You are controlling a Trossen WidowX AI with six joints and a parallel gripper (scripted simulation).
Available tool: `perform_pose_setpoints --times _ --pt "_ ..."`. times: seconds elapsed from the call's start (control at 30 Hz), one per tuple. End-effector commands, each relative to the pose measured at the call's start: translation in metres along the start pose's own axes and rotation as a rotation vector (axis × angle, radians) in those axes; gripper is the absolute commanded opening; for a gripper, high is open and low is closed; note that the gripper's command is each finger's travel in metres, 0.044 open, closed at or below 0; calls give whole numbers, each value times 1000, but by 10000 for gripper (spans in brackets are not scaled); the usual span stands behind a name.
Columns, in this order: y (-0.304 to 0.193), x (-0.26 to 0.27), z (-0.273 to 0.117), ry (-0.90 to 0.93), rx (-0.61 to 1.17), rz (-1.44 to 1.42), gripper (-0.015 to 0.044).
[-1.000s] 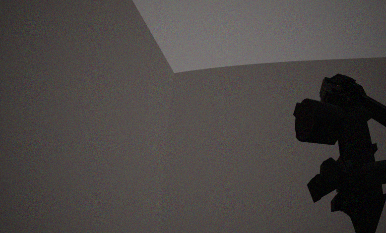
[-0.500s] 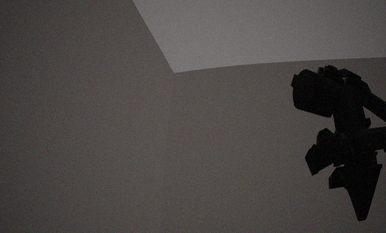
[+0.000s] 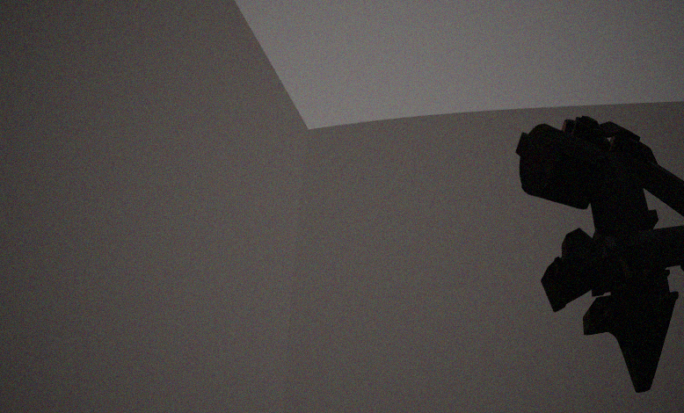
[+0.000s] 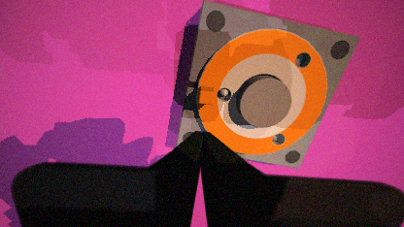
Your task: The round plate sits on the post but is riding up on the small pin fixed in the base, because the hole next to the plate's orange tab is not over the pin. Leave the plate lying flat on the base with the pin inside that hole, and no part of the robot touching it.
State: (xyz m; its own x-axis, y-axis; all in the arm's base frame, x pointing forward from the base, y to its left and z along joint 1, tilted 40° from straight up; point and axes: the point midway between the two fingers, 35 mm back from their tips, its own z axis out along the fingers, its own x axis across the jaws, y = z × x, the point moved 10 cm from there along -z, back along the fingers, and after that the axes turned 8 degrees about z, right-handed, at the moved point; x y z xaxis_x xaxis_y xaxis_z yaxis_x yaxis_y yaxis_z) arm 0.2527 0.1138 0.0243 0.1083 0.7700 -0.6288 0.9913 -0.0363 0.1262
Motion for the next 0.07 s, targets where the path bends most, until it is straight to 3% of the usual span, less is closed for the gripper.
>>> perform_pose_setpoints --times 0.0,0.03 --pt "0 0 0 1 -2 -4 0" --pt "0 0 0 1 -2 -4 0"
